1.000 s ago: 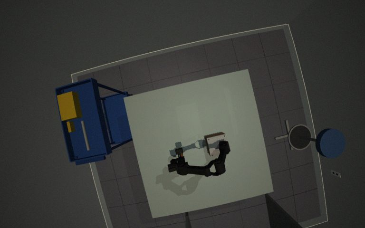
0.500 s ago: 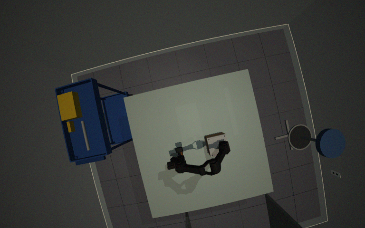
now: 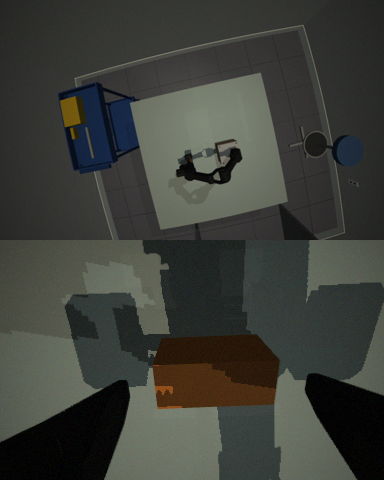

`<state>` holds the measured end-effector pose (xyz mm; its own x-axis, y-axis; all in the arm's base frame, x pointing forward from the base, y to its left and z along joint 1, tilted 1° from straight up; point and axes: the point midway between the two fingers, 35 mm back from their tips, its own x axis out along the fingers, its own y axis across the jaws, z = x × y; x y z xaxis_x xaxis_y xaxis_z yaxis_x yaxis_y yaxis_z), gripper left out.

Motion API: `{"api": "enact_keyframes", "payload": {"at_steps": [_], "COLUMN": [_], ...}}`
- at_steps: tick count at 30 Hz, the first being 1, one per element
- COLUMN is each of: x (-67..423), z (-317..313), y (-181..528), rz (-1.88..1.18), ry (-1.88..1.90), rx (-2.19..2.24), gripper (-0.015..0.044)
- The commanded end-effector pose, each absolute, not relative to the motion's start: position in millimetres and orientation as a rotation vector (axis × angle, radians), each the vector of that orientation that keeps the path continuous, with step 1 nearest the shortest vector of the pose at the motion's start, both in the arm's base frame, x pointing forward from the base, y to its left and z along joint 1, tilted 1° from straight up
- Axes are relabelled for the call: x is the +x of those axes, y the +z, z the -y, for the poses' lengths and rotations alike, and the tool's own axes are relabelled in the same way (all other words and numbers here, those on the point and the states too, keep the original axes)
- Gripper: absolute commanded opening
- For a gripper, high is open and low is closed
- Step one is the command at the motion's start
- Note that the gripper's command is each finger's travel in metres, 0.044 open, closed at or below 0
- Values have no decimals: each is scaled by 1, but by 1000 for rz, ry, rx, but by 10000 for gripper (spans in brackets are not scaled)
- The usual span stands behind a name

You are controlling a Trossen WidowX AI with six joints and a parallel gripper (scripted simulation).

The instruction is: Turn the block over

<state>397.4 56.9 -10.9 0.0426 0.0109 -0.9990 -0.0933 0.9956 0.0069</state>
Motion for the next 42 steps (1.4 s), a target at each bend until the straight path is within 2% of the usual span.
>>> {"api": "enact_keyframes", "payload": {"at_steps": [1,9,14,36,42], "x": [397,397,397,397,396], "z": [-57,-58,-58,-58,-57], "y": [-16,-26,-26,-26,3], "rz": [-1526,-1526,-1526,-1526,-1526], "ry": [85,85,85,85,85], "rx": [-66,-66,-66,-66,-66], "gripper": [440,440,309,162,5]}}
